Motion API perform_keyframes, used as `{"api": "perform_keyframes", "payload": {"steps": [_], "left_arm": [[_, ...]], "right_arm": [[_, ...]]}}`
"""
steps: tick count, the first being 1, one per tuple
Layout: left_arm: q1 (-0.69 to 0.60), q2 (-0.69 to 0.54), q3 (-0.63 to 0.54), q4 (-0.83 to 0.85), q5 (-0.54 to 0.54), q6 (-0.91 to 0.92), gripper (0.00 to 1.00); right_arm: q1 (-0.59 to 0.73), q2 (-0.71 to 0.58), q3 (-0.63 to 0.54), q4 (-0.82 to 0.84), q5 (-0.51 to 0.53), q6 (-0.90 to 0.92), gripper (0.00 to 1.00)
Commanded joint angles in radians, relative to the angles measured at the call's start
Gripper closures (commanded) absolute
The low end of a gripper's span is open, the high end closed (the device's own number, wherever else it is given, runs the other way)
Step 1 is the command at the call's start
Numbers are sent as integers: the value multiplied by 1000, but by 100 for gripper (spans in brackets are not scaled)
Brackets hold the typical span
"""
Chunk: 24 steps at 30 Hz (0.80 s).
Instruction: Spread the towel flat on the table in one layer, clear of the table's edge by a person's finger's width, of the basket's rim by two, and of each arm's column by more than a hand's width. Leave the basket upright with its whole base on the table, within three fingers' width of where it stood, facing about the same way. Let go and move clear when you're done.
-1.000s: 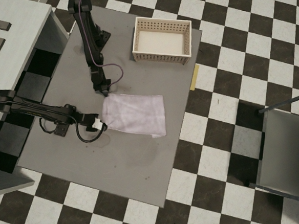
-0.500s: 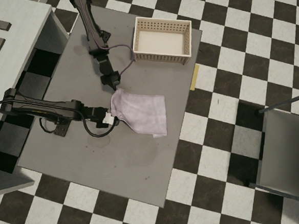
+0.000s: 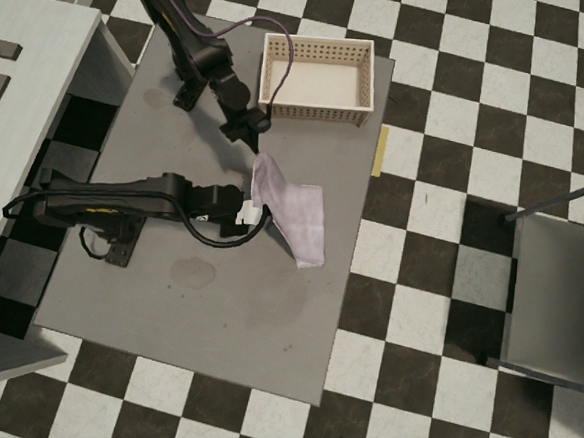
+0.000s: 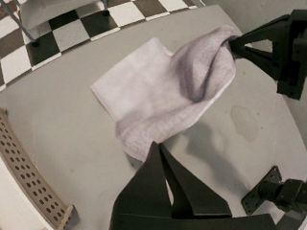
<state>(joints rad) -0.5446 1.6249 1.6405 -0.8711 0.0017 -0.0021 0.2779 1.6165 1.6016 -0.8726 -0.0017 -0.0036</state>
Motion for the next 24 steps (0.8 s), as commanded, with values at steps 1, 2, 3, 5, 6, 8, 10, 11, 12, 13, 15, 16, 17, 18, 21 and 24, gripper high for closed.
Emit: {"api": "perform_keyframes", "payload": {"steps": [1, 2, 3, 5, 6, 8, 10, 11, 12, 13, 15, 16, 17, 18, 21, 24], "left_arm": [[61, 55, 163, -156, -12, -4, 100], [62, 68, 187, -175, -12, -3, 100], [109, 78, 266, -173, -9, 0, 100], [111, 100, 305, -200, -11, -2, 100], [160, 108, 374, -179, 15, 22, 100], [155, 47, 323, -112, -15, -6, 100], [197, 27, 281, 2, -15, -7, 100], [198, 29, 282, 6, -14, -7, 100], [198, 29, 282, 6, -14, -7, 100], [198, 29, 282, 6, -14, -7, 100], [240, 72, 368, 54, 12, 18, 100], [234, 11, 320, 100, -16, -5, 100], [234, 15, 323, 102, -15, -6, 100], [235, 19, 325, 105, -14, -5, 100], [270, 61, 344, 188, -14, -4, 100], [263, 73, 356, 191, -13, -5, 100]], "right_arm": [[21, 82, 206, -118, 0, 4, 100], [21, 100, 237, -143, 0, 4, 100], [32, 138, 337, -114, 7, 11, 100], [31, 147, 349, -107, -1, 3, 100], [41, 187, 445, -73, 10, 14, 100], [39, 108, 309, 63, -2, 1, 100], [48, 107, 312, 192, 0, 1, 100], [42, 112, 312, 203, 2, 0, 100], [42, 112, 312, 203, 2, 0, 100], [42, 112, 312, 203, 2, 0, 100], [56, 179, 402, 283, 9, 6, 100], [55, 169, 375, 318, 7, 3, 100], [52, 177, 383, 321, 8, 2, 100], [48, 184, 389, 323, 8, 1, 100], [57, 200, 388, 464, 7, 3, 100], [41, 216, 400, 477, 8, 1, 100]]}}
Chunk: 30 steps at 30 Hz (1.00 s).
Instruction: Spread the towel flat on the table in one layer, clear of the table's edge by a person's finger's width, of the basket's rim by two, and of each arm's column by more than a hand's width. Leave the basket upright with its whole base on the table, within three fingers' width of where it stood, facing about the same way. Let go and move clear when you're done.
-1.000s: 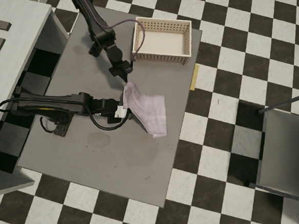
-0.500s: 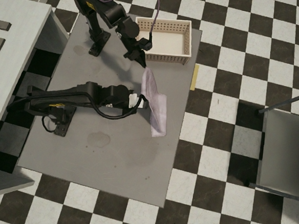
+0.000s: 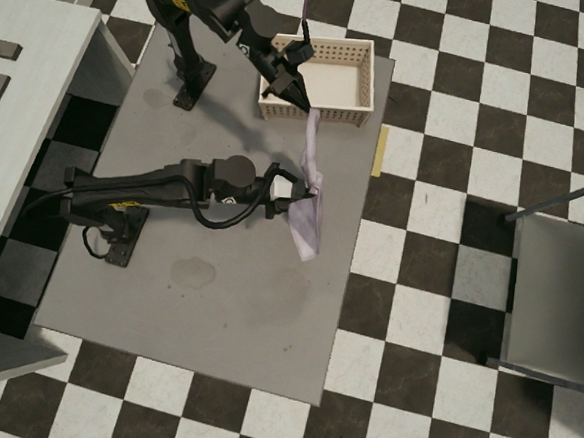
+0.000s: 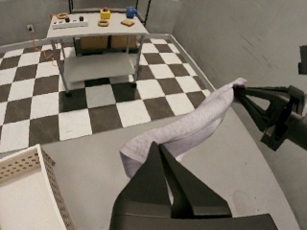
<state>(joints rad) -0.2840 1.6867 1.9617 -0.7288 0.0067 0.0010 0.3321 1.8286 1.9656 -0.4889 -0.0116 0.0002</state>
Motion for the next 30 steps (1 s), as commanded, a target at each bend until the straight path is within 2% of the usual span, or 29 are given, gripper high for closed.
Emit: {"api": "perform_keyframes", "payload": {"steps": [1, 2, 6, 7, 8, 9, 11, 12, 14, 17, 18, 19, 23, 24, 30], "left_arm": [[41, 16, 55, 112, -8, 6, 100], [38, 6, 29, 144, -19, -5, 100], [38, 15, 37, 148, -18, -6, 100], [37, 23, 44, 149, -18, -6, 100], [64, 26, 49, 226, -15, -1, 100], [63, 23, 39, 241, -18, -4, 100], [63, 32, 48, 243, -18, -5, 100], [84, 78, 145, 192, -18, -4, 100], [84, 96, 175, 176, -18, -5, 100], [80, 114, 206, 161, -18, -5, 100], [100, 155, 292, 141, -18, -5, 100], [100, 162, 306, 131, -18, -5, 100], [100, 178, 336, 112, -18, -5, 100], [112, 221, 423, 88, -18, -5, 100], [119, 288, 559, 20, -18, -4, 100]], "right_arm": [[13, 32, 76, 164, 20, 4, 100], [7, 24, -20, 254, 16, 1, 100], [0, 34, -22, 284, 17, -1, 100], [-1, 32, 3, 311, 17, -1, 100], [17, 63, 38, 386, 19, 3, 100], [13, 53, -8, 454, 16, 2, 100], [3, 69, 1, 477, 17, 1, 100], [19, 101, 29, 555, 18, 3, 100], [10, 121, -41, 667, 15, 2, 100], [8, 136, -19, 726, 16, 2, 100], [22, 169, 14, 805, 17, 3, 100], [17, 175, -7, 864, 15, 4, 100], [13, 196, 6, 895, 16, 3, 100], [21, 241, 33, 992, 16, 5, 100], [15, 317, 102, 1085, 17, 4, 100]]}}
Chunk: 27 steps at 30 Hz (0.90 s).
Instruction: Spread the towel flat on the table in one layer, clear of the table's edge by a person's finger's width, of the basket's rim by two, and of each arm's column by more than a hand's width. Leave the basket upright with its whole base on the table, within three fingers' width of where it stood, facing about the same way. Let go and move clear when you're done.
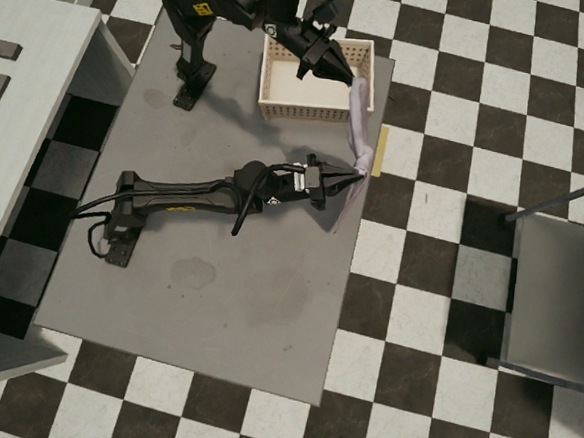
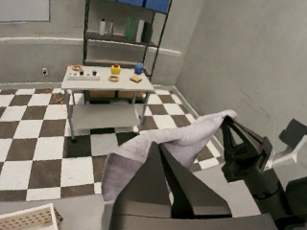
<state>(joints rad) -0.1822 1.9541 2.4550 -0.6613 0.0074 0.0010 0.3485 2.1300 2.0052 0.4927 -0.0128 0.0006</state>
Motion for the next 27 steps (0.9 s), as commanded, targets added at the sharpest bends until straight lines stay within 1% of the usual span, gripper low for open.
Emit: {"api": "perform_keyframes", "payload": {"steps": [1, 2, 4, 7, 8, 12, 13, 15, 16, 18, 19, 21, 22, 24, 25, 27], "left_arm": [[17, 27, 79, -56, -19, -4, 100], [20, 42, 109, -67, -19, -4, 100], [20, 52, 131, -81, -19, -4, 100], [20, 52, 129, -82, -19, -4, 100], [20, 4, 53, -41, -19, -4, 100], [19, -1, 44, -35, -19, -5, 100], [19, -26, -18, -5, -19, -4, 100], [19, -33, -36, 9, -19, -5, 100], [19, -58, -100, 39, -19, -4, 100], [19, -69, -124, 60, -19, -5, 100], [20, -92, -185, 90, -19, -4, 100], [19, -101, -207, 110, -19, -5, 100], [20, -120, -261, 140, -19, -4, 100], [19, -127, -277, 156, -19, -5, 100], [20, -142, -321, 182, -19, -4, 100], [20, -142, -321, 182, -19, -4, 100]], "right_arm": [[-1, 24, 75, 102, 18, 3, 100], [0, 41, 92, 121, 18, 3, 100], [1, 54, 113, 115, 19, 3, 100], [1, 67, 137, 85, 19, 3, 100], [1, 63, 135, 61, 19, 2, 100], [1, 45, 137, 60, 19, 2, 100], [1, 24, 124, 44, 19, 2, 100], [1, 24, 124, 44, 19, 2, 100], [1, 15, 65, 26, 19, 1, 100], [1, 14, 64, 26, 19, 1, 100], [1, 0, 37, 11, 19, 1, 100], [1, -2, 34, 12, 19, 1, 100], [1, -13, 12, -4, 19, 1, 100], [1, -15, 9, -3, 19, 1, 100], [1, -24, -9, -16, 19, 1, 100], [1, -24, -9, -16, 19, 1, 100]]}}
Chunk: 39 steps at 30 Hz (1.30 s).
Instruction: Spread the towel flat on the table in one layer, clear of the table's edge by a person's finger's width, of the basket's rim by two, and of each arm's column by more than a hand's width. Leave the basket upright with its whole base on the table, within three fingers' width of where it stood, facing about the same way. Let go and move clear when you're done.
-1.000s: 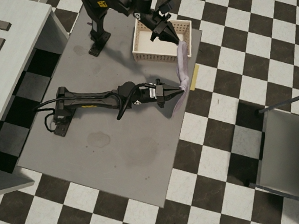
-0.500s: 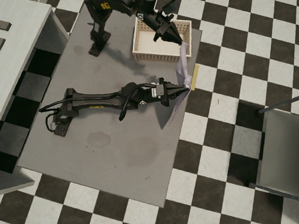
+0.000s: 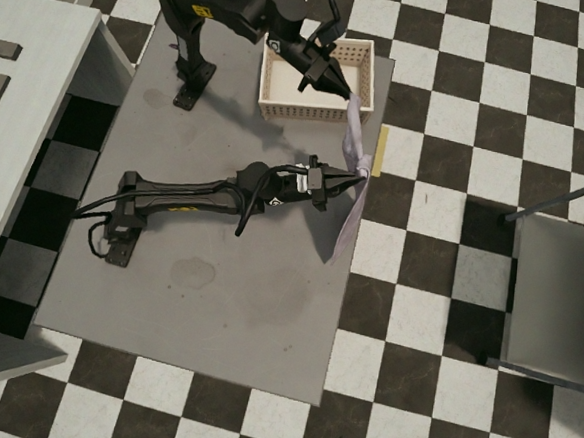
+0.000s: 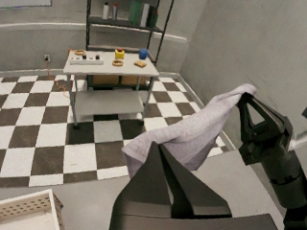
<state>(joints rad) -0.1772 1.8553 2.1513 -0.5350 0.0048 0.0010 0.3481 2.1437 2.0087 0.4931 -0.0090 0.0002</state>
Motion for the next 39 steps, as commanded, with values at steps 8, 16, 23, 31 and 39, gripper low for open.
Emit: {"api": "perform_keyframes", "payload": {"steps": [8, 16, 23, 31, 39], "left_arm": [[14, -71, -54, 110, -17, -5, 100], [14, -66, -45, 96, -17, -5, 100], [14, -65, -45, 92, -17, -5, 100], [14, -65, -45, 92, -17, -5, 100], [14, -65, -45, 92, -17, -5, 100]], "right_arm": [[1, -48, -14, -16, 15, 1, 100], [1, -48, -14, -14, 15, 1, 100], [1, -48, -14, -14, 15, 1, 100], [1, -48, -14, -14, 15, 1, 100], [1, -48, -14, -14, 15, 1, 100]]}}
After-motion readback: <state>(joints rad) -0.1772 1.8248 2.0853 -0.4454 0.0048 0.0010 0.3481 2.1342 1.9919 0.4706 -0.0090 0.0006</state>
